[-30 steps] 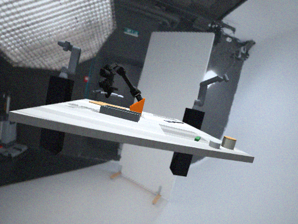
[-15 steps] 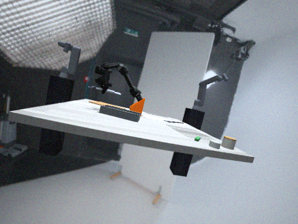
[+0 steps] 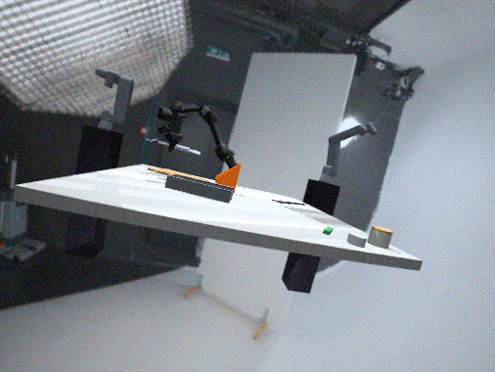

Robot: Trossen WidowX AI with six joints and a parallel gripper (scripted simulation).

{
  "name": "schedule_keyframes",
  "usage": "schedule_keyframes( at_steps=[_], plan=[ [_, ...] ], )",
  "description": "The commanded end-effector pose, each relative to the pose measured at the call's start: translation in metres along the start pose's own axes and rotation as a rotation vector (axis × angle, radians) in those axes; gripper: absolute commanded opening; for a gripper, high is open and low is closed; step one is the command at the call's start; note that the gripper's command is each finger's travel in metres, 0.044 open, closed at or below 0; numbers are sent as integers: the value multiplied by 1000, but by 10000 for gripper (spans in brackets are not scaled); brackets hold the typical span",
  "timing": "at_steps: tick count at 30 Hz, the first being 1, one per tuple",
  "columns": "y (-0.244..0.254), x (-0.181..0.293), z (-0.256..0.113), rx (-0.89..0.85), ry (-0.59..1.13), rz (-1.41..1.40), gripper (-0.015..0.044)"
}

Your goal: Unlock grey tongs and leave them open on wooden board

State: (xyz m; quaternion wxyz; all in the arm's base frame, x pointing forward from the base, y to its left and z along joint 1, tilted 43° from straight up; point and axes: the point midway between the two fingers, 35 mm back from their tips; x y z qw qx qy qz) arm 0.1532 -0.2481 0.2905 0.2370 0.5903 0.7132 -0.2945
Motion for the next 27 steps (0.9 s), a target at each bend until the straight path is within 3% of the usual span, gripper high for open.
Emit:
schedule_keyframes(
  at_steps=[1, 27],
  plan=[
    [-9, 2, 5, 6, 22, 11, -150],
    [-94, 12, 35, 24, 161, 196, -150]
  ],
)
Point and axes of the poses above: the point midway between the two fingers, 35 mm back from their tips, its own z axis out along the fingers, its own y axis across the jaws, x = y × z, and after that the axes turned 11 degrees about z, right-handed
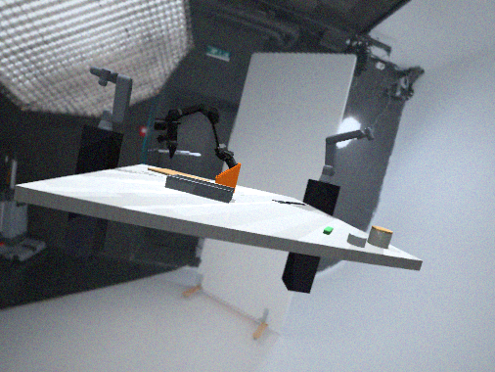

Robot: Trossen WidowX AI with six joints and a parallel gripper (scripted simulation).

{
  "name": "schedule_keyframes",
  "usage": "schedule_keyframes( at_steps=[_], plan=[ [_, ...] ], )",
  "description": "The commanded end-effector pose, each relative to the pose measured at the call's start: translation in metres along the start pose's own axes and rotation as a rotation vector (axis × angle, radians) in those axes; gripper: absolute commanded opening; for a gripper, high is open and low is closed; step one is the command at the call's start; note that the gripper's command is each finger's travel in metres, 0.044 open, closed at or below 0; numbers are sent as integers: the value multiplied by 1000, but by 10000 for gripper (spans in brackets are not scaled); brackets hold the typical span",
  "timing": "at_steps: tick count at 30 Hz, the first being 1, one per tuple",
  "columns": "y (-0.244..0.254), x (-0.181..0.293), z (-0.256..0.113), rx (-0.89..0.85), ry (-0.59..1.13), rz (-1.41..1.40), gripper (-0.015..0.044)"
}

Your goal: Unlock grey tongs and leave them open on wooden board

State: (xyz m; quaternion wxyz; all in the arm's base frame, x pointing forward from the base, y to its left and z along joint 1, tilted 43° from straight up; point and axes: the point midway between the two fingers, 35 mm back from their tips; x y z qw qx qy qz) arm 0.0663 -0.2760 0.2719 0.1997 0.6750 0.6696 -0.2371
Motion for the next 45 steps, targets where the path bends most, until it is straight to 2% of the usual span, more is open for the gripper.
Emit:
schedule_keyframes(
  at_steps=[1, 24, 45],
  plan=[
    [-11, 0, 3, -7, 13, 24, -150],
    [-85, 6, 12, -32, 53, 203, -150],
    [-148, 21, 6, -57, 15, 364, -150]
  ],
)
Point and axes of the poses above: the point midway between the two fingers, 35 mm back from their tips, its own z axis out along the fingers, its own y axis across the jaws, x = y × z, and after that the axes turned 11 degrees about z, right-handed
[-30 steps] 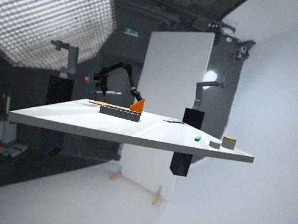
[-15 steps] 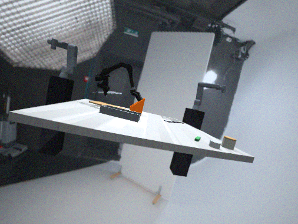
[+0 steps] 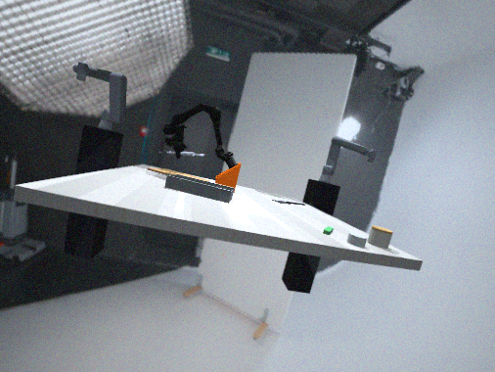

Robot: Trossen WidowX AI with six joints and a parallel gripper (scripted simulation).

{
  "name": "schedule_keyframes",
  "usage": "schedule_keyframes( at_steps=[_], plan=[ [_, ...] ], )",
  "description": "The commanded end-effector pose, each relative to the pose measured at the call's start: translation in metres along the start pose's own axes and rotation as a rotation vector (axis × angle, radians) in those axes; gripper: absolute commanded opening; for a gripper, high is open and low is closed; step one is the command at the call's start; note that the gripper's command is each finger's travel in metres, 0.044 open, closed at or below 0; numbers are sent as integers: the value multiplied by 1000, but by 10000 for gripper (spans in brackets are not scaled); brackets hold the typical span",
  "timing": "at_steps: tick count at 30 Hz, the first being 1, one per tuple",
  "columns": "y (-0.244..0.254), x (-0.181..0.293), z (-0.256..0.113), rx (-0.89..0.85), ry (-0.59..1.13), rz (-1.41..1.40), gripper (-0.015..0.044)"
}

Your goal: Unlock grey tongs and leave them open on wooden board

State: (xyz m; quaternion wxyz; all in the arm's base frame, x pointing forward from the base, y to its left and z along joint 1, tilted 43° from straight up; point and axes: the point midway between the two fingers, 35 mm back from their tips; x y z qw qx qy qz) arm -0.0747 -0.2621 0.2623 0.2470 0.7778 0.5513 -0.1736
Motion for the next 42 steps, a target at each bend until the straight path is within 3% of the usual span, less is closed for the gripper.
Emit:
schedule_keyframes(
  at_steps=[1, 27, 36, 42],
  plan=[
    [-11, 0, -2, -8, -12, 24, -150],
    [-84, 4, -32, -32, -158, 200, -150],
    [-87, 4, -33, -30, -173, 206, -150],
    [-92, 1, -33, -21, -270, 233, -150]
  ],
)
Point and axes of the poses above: the point midway between the two fingers, 35 mm back from their tips, its own z axis out along the fingers, its own y axis across the jaws, x = y × z, and after that the axes turned 11 degrees about z, right-handed
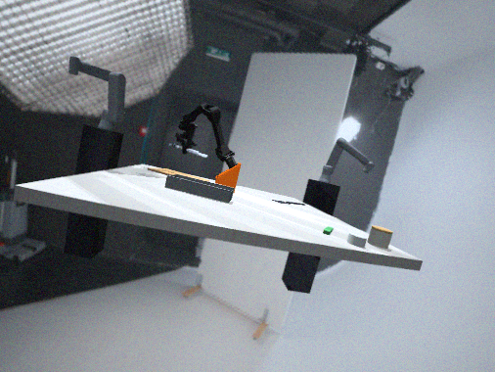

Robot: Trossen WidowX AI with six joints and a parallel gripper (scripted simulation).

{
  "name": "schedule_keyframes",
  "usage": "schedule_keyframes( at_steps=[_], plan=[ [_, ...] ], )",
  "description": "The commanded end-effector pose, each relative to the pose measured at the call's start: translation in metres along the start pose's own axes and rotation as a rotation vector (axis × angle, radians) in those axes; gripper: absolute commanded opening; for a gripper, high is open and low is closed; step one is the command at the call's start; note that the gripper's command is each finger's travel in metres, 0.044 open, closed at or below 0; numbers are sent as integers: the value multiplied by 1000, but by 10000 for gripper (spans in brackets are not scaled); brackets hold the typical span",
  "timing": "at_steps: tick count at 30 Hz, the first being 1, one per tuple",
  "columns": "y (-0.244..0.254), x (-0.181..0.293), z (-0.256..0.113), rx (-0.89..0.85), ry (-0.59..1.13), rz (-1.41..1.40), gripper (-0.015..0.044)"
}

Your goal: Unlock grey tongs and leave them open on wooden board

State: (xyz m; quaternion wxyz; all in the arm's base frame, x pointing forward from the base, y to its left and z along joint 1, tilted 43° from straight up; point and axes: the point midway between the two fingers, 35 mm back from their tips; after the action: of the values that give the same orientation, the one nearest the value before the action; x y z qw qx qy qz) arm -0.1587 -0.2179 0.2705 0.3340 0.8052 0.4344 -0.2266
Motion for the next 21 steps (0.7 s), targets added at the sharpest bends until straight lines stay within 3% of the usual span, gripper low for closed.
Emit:
schedule_keyframes(
  at_steps=[1, 21],
  plan=[
    [-3, -2, 0, -1, -63, 20, -150],
    [-13, -8, -8, -38, -429, 77, -150]
  ],
)
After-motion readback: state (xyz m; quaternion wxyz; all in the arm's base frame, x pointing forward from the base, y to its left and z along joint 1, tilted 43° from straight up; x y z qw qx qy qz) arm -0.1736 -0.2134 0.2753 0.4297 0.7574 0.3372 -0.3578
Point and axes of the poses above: the point midway between the two fingers, 35 mm back from their tips, its own z axis out along the fingers, its own y axis across the jaws, x = y × z, and after that the axes turned 11 degrees about z, right-handed
